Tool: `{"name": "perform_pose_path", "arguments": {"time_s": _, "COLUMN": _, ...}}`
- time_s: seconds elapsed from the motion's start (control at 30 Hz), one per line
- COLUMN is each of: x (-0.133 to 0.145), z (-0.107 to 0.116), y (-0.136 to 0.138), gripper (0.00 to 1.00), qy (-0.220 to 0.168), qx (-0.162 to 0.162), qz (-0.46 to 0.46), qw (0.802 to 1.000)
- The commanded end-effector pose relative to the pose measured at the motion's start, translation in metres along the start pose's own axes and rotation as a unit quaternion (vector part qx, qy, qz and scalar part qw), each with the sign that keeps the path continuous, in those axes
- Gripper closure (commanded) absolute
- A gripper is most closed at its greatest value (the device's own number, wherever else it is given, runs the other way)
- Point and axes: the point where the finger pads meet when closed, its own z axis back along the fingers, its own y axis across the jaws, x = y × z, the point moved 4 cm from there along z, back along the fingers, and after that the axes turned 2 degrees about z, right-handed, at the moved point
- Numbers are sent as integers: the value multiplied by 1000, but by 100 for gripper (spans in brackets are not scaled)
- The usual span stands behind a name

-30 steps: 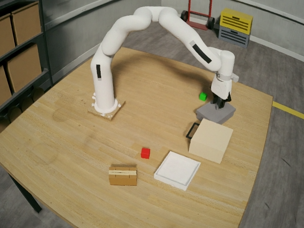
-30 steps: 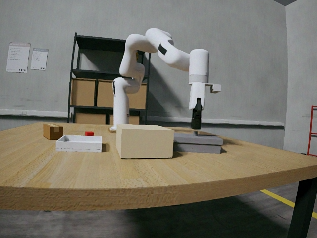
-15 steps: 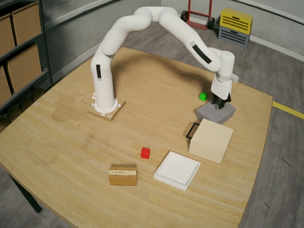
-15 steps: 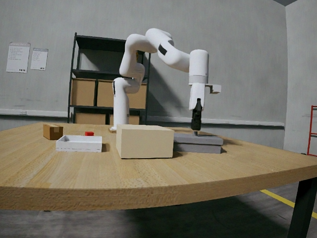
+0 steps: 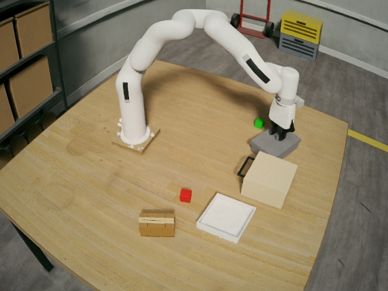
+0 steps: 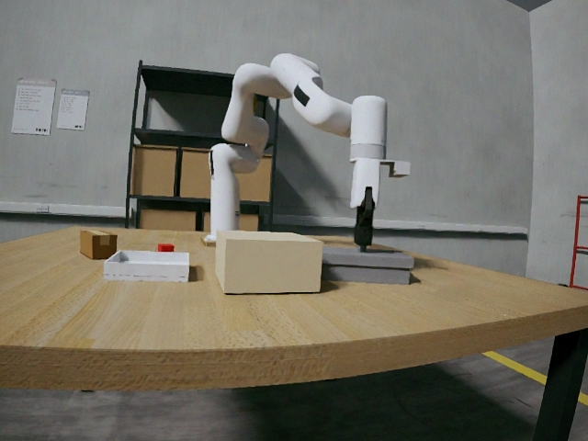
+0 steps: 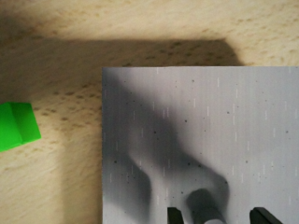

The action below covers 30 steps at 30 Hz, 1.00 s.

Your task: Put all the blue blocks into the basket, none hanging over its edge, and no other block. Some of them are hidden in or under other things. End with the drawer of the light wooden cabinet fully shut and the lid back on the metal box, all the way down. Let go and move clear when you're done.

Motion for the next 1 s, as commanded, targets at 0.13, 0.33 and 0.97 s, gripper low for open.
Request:
{"name": "perform_pose_path", "arguments": {"time_s": 0.13, "x": -1, "z": -5, "y": 1, "gripper": 56, "qy": 2, "qx": 2, "qz": 0, "qw": 1000}}
{"name": "perform_pose_path", "arguments": {"time_s": 0.33, "x": -1, "z": -8, "y": 1, "gripper": 56, "qy": 2, "qx": 2, "qz": 0, "qw": 1000}}
{"name": "perform_pose_path", "arguments": {"time_s": 0.97, "x": -1, "z": -13, "y": 1, "gripper": 56, "qy": 2, "qx": 2, "qz": 0, "qw": 1000}}
